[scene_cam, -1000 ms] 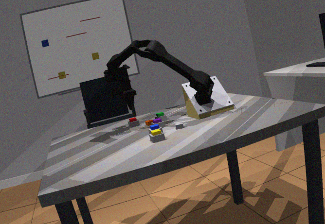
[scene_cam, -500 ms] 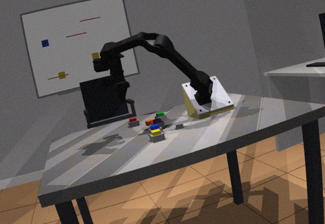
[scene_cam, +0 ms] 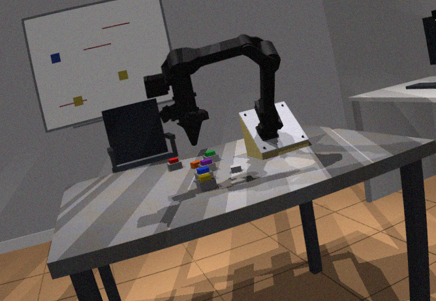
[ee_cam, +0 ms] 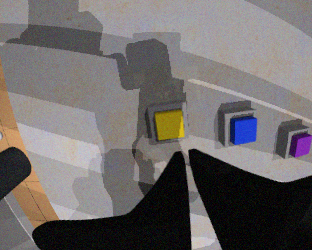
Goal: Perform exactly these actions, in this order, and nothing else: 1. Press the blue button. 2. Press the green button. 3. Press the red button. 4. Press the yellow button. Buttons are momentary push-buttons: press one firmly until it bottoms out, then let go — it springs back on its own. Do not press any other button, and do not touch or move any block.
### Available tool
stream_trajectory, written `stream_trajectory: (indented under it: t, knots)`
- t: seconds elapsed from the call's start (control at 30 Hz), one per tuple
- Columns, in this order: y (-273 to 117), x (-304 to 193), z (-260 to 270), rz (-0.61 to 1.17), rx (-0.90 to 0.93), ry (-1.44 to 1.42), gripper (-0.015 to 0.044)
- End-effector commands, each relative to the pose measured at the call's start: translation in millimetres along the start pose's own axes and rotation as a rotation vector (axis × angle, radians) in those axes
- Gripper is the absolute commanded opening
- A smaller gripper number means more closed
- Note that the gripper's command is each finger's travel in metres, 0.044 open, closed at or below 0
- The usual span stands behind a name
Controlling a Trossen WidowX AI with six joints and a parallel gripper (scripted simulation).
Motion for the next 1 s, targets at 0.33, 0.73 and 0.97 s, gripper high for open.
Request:
stream_trajectory:
  t: [0.33,0.73,0.97]
  knots:
    - [55.6,-7.2,4.5,0.006,0.010,0.034,0.0020]
    - [73.8,-7.7,4.9,0.005,0.011,0.034,0.0020]
    - [85.1,-7.8,5.1,0.005,0.012,0.033,0.0020]
Point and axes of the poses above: the point midway between the two fingers, 35 mm back from their tips, its own y axis out along the fingers, its own z axis across the jaws, x = y × z, the point moved 4 cm from there along -y, back along the fingers
